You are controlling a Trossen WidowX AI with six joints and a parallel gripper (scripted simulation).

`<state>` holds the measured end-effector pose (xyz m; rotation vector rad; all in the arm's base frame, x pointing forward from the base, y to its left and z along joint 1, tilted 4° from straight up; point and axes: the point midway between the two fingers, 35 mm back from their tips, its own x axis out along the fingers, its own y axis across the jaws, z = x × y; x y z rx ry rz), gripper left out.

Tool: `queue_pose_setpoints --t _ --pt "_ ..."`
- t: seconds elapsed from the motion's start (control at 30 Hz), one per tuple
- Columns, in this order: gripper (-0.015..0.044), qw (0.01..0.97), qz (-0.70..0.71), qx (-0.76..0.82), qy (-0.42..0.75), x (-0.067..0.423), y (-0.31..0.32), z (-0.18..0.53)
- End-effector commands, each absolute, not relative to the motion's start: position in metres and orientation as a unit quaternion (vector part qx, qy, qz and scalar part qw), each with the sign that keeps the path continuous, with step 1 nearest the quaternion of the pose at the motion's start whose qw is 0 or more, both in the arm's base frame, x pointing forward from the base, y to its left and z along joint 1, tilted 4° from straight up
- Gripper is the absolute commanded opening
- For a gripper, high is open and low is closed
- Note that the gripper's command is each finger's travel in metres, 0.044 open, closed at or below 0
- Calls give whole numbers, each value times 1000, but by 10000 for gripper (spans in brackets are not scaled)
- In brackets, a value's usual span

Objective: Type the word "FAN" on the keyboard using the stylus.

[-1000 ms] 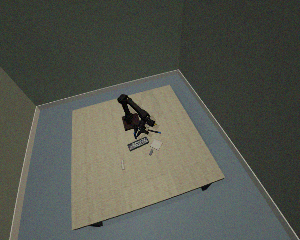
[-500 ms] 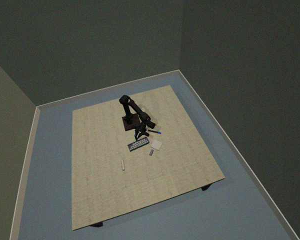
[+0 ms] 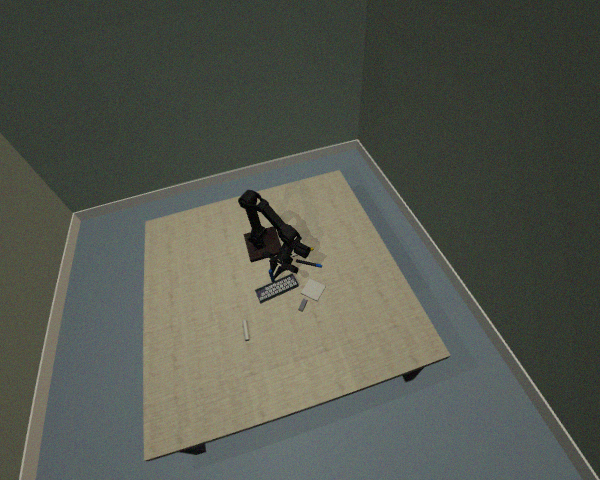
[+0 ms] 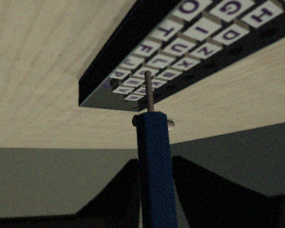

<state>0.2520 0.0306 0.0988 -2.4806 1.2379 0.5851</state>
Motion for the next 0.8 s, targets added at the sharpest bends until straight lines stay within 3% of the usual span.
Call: queue_pose_setpoints --t 0.0,0.77 --pt "81 149 204 -866 432 252 29 98" --pt "81 149 204 -866 432 252 30 86"
